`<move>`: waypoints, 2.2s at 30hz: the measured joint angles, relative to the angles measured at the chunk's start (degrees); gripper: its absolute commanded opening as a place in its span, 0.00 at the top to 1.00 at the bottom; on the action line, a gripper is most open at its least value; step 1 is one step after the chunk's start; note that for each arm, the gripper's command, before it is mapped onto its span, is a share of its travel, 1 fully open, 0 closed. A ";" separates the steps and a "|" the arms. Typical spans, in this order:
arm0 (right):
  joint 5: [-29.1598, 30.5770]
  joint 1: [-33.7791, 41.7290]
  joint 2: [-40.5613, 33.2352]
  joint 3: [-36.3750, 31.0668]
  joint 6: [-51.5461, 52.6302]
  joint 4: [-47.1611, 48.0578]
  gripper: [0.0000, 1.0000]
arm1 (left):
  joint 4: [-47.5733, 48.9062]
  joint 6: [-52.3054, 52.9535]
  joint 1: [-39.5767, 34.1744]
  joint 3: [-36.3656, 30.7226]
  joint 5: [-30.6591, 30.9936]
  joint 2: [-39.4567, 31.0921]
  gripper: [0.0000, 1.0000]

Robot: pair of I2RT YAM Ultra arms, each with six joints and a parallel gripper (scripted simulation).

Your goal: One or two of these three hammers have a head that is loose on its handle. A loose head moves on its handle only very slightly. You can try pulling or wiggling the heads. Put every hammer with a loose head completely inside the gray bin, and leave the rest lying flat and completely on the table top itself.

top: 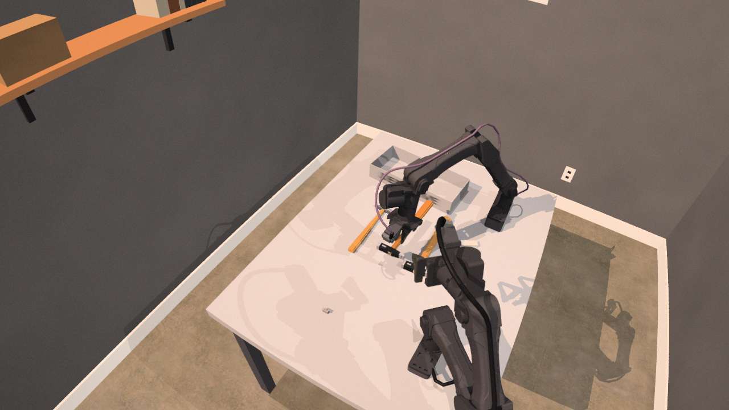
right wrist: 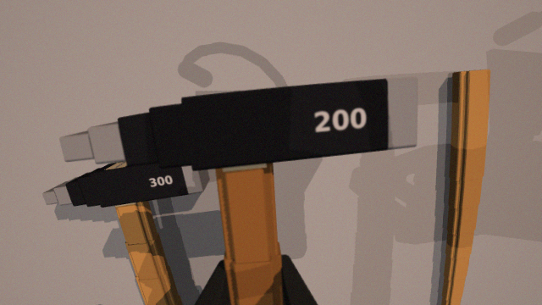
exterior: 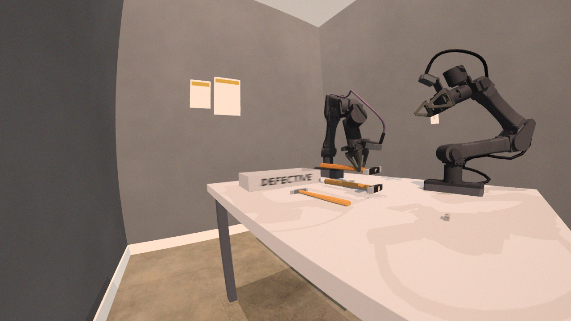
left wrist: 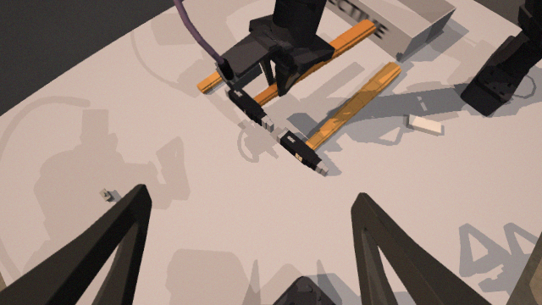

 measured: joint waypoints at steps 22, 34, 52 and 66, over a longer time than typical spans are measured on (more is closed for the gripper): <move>-3.37 -24.96 -16.61 -24.17 -24.09 3.06 0.88 | 55.17 0.55 -7.26 -0.09 1.46 37.53 0.00; -5.40 -40.09 -17.59 -25.05 -38.66 1.14 0.88 | 81.99 0.81 -10.62 -0.11 1.99 65.09 0.00; -5.90 -58.95 -11.82 -17.16 -57.22 -5.95 0.88 | 100.24 0.94 -12.68 -0.09 2.51 89.29 0.00; -5.75 -60.70 -10.36 -14.16 -58.77 -7.91 0.88 | 100.98 0.94 -12.68 -0.11 2.51 89.29 0.00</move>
